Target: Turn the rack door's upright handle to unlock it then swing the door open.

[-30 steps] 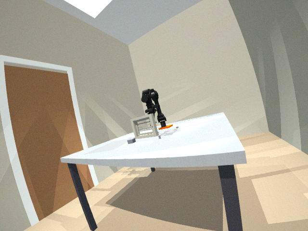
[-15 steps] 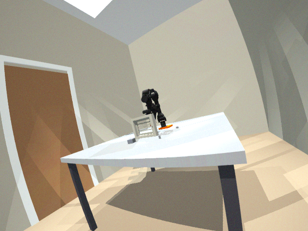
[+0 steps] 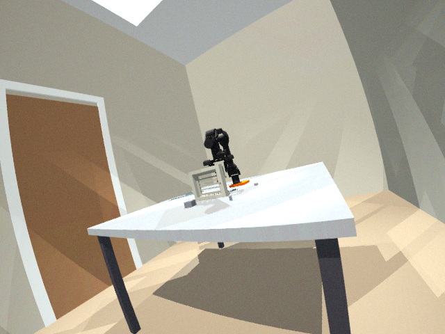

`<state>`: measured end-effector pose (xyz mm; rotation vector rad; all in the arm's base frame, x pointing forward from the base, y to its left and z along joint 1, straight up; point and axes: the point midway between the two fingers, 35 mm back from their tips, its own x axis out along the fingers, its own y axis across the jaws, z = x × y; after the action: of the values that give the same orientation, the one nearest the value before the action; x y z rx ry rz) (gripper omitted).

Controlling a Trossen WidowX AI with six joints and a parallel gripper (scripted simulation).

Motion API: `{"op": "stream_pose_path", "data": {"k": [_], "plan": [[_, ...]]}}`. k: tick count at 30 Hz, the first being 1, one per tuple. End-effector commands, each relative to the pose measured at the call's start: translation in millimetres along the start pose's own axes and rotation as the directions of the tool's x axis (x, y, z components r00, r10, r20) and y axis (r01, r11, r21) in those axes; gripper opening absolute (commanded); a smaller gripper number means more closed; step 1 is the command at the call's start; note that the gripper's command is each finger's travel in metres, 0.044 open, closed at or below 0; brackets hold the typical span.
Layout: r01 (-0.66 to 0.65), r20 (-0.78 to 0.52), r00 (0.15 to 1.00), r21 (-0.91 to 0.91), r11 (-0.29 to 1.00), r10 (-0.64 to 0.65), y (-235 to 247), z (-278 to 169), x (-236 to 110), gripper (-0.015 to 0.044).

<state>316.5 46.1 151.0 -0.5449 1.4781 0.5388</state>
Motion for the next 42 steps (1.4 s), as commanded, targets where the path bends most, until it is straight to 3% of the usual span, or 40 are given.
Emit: {"op": "stream_pose_path", "data": {"k": [1,11,23,32,42], "plan": [[0.002,-0.002,1.000,0.162,0.987,-0.002,-0.4,-0.4,0.5,0.0287],[0.004,-0.003,1.000,0.612,0.791,-0.002,-0.4,-0.4,0.5,0.0287],[0.004,-0.003,1.000,0.950,0.312,-0.003,-0.5,-0.5,0.5,0.0287],[0.003,-0.004,1.000,0.992,-0.128,-0.003,-0.6,-0.5,0.6,0.0287],[0.001,-0.004,1.000,0.812,-0.584,-0.003,-0.6,-0.5,0.7,0.0287]]}}
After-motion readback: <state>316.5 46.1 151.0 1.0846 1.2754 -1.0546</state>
